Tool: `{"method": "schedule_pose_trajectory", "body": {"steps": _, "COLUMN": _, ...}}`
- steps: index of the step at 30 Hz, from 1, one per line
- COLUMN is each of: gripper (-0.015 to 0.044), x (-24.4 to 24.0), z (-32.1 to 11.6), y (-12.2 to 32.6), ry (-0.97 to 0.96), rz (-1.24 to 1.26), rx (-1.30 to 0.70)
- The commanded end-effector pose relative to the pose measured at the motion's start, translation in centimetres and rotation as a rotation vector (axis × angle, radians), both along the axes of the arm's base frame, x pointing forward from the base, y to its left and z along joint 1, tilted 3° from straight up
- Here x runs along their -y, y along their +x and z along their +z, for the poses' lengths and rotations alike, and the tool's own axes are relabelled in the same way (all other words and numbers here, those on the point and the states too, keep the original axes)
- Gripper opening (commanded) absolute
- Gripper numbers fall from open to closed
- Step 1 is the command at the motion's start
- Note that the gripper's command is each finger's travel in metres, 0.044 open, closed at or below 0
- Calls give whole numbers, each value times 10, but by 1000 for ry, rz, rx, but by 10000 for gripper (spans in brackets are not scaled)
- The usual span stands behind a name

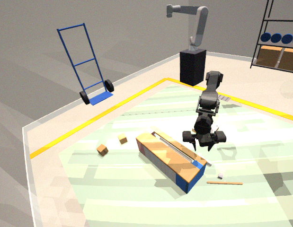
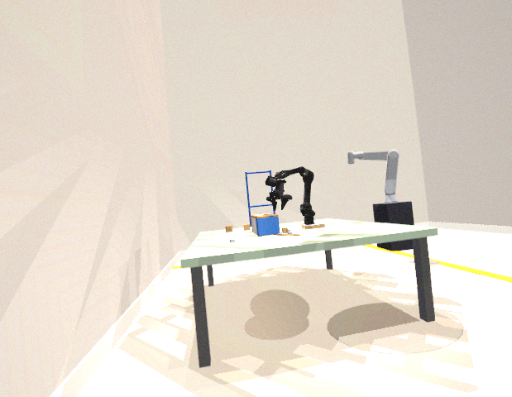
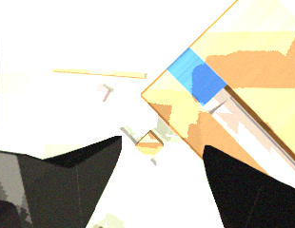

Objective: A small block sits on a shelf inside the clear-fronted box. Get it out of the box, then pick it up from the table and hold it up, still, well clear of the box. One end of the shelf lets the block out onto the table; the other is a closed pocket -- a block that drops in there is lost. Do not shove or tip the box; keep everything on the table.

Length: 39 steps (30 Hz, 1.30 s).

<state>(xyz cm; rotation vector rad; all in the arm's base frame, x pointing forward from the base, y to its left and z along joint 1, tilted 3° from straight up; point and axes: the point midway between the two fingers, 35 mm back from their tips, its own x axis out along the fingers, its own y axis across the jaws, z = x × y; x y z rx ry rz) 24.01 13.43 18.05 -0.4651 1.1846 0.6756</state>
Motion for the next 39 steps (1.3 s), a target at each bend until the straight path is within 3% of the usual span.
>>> {"method": "schedule_pose_trajectory", "body": {"steps": 1, "gripper": 285, "x": 3, "z": -3, "y": -14, "ry": -314, "rz": 848, "rx": 260}}
{"method": "schedule_pose_trajectory", "body": {"steps": 26, "gripper": 285, "x": 6, "z": 1, "y": -28, "ry": -868, "rz": 2216, "rx": 491}}
{"method": "schedule_pose_trajectory", "body": {"steps": 39, "gripper": 285, "x": 6, "z": 2, "y": -28, "ry": -884, "rz": 2258, "rx": 493}}
